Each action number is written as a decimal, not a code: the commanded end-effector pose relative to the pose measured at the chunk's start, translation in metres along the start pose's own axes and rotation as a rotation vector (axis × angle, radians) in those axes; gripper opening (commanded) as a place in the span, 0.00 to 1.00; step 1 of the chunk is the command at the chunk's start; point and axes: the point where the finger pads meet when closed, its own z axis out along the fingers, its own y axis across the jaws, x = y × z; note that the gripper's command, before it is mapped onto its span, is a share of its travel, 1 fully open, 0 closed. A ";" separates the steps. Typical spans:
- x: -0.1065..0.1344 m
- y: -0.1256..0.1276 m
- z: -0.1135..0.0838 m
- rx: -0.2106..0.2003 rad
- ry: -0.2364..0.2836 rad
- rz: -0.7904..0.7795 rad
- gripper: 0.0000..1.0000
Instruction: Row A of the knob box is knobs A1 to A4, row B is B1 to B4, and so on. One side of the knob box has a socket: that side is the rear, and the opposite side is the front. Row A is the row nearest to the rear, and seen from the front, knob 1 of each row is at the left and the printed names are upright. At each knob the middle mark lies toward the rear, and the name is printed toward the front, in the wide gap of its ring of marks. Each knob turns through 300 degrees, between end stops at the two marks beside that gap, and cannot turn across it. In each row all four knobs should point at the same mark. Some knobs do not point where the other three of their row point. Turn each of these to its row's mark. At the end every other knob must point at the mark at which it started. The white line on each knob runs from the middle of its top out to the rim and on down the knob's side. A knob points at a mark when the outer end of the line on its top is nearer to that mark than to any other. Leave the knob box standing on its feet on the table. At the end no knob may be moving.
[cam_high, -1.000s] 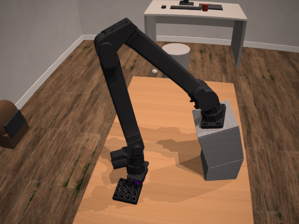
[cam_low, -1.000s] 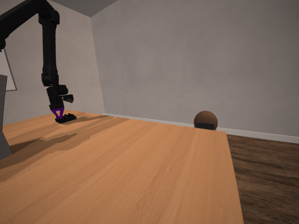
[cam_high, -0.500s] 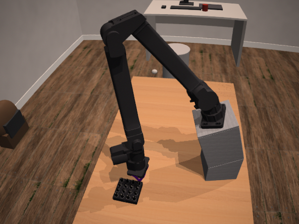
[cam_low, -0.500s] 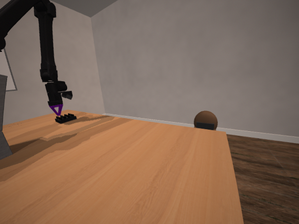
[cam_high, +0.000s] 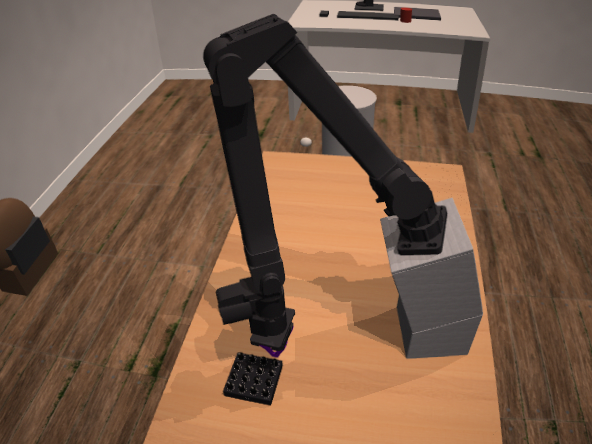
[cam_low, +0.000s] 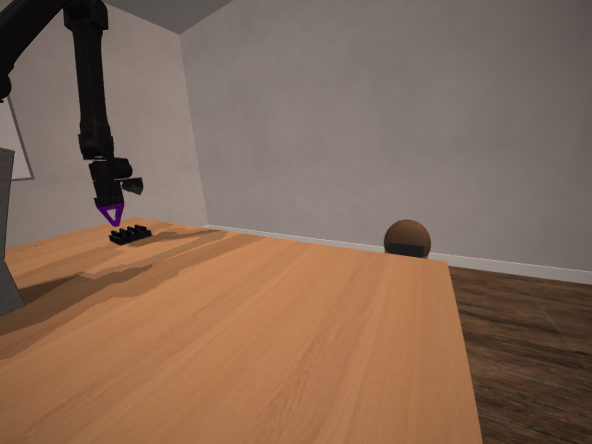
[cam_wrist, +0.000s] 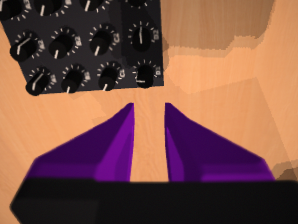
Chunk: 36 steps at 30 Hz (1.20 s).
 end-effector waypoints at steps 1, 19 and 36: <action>-0.008 0.009 -0.009 -0.017 -0.027 0.003 0.19; -0.002 0.004 -0.023 -0.002 -0.006 -0.051 0.19; -0.006 0.007 -0.023 -0.007 -0.013 -0.050 0.19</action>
